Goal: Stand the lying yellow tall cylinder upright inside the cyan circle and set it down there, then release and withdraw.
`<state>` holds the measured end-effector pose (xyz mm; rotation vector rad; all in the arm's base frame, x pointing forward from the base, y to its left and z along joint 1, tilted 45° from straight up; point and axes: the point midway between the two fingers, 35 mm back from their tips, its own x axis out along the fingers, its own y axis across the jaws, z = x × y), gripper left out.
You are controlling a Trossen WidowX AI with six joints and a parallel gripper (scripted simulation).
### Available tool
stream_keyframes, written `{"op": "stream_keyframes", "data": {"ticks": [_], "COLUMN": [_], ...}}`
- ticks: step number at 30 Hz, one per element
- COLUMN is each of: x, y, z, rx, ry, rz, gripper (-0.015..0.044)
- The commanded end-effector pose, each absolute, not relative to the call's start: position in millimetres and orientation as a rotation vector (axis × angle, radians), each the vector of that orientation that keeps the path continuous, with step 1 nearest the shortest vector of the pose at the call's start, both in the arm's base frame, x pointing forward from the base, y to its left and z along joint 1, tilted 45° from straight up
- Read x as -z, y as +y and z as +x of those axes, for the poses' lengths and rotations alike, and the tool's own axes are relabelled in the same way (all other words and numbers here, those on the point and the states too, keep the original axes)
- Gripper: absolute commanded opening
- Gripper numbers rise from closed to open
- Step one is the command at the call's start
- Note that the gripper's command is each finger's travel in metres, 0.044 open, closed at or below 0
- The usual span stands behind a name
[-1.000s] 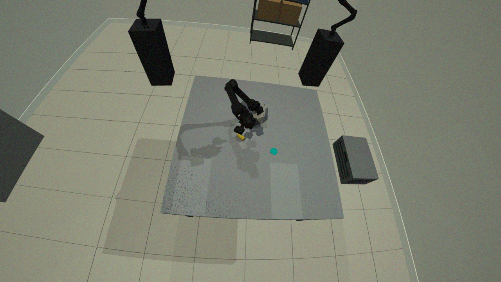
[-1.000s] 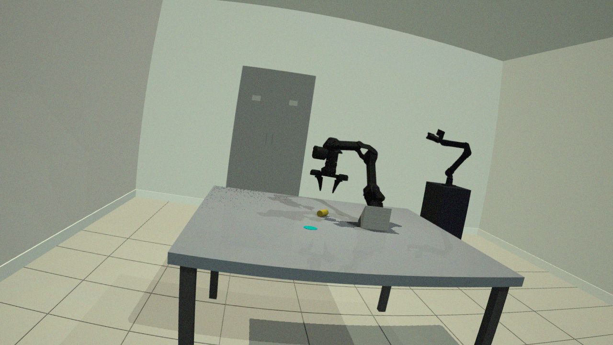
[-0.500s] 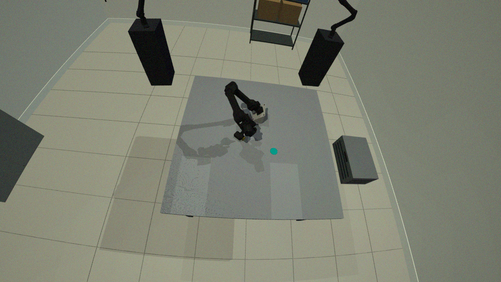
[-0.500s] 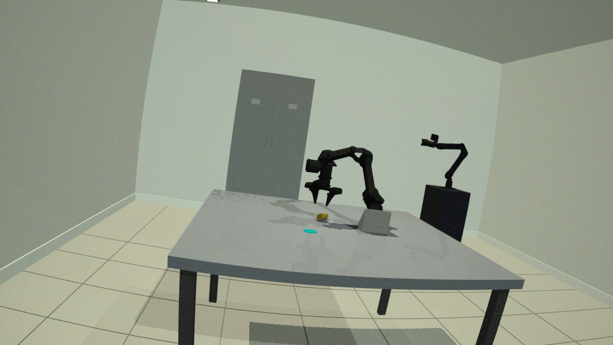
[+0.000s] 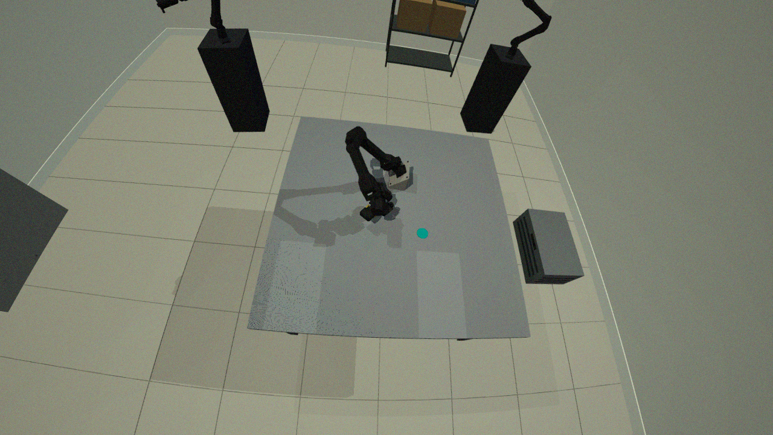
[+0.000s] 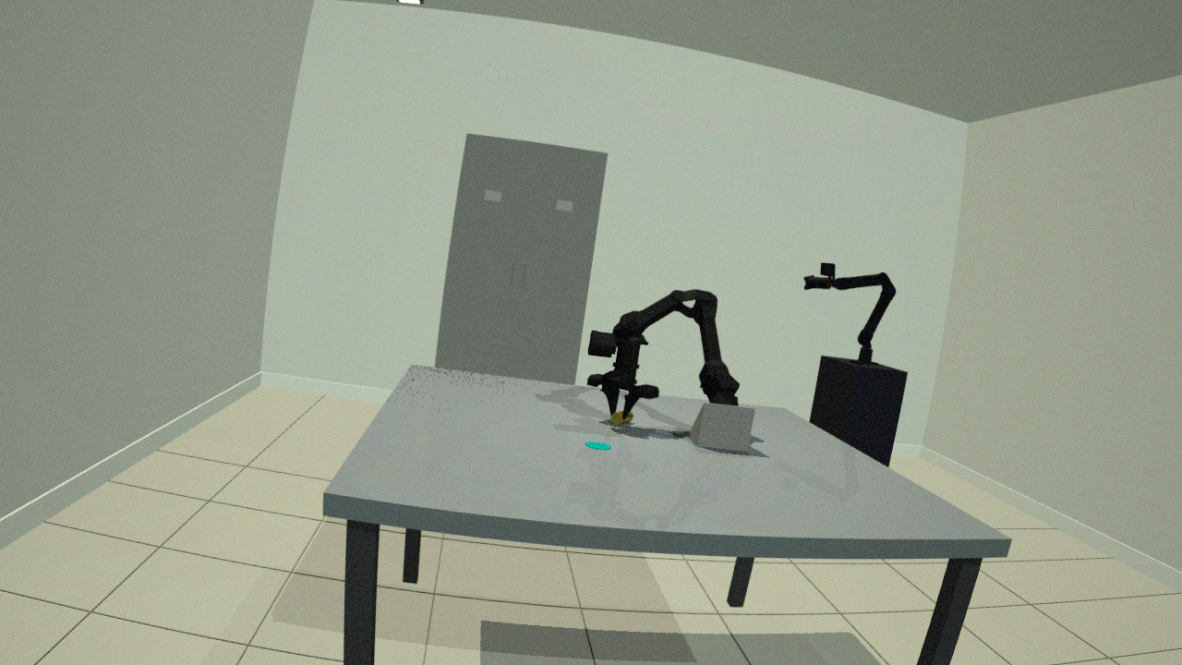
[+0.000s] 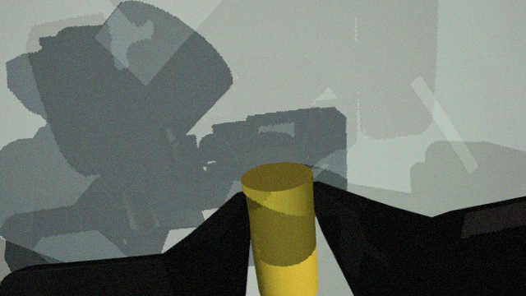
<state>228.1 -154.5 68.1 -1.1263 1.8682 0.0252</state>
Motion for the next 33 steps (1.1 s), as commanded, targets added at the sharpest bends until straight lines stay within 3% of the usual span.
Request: {"op": "stream_keyframes", "data": {"ticks": [1,33], "x": [-68,-99], "y": [-155,-121], "z": [228,244], "rx": [-0.025,-0.054], "ry": [1.87,1.841], "rz": [-1.134,-1.149], "gripper": [0.0105,0.0105]}}
